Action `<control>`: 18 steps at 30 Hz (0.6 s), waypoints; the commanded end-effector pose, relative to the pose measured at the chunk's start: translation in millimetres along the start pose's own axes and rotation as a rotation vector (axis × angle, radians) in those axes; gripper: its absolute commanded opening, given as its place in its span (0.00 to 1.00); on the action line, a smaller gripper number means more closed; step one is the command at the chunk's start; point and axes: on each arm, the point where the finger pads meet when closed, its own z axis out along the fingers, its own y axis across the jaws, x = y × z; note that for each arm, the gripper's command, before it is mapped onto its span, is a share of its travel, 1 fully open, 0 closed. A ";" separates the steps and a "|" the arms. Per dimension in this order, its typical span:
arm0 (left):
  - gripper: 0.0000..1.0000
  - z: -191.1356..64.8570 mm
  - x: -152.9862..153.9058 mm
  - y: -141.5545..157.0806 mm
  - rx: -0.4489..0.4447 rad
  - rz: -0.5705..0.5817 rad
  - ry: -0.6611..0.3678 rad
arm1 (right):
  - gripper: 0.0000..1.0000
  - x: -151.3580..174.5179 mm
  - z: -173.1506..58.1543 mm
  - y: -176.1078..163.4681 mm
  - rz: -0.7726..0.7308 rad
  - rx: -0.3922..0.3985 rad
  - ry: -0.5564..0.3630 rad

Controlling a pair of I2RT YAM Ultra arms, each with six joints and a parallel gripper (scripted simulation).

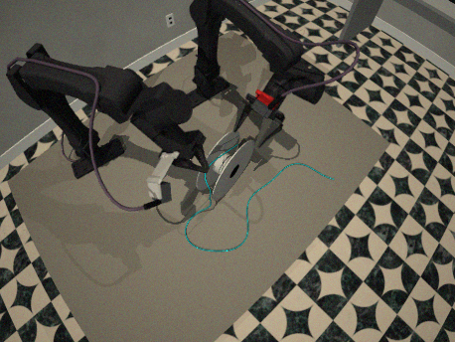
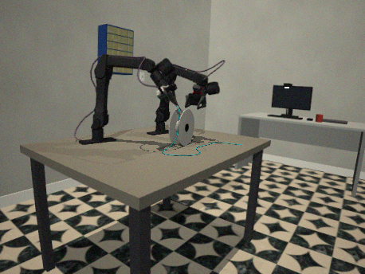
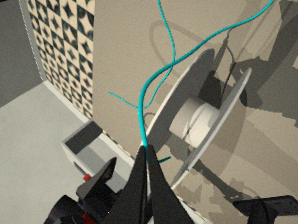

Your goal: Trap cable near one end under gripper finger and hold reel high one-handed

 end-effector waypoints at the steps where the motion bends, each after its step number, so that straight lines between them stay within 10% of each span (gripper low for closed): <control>1: 0.75 -8.9 -18.9 -2.4 -0.023 0.055 -0.029 | 0.00 -13.6 -16.8 14.9 0.020 -0.046 -0.035; 18: 0.75 -11.7 -23.4 -1.1 -0.028 0.064 -0.030 | 0.00 3.4 -6.3 6.8 0.009 -0.030 -0.034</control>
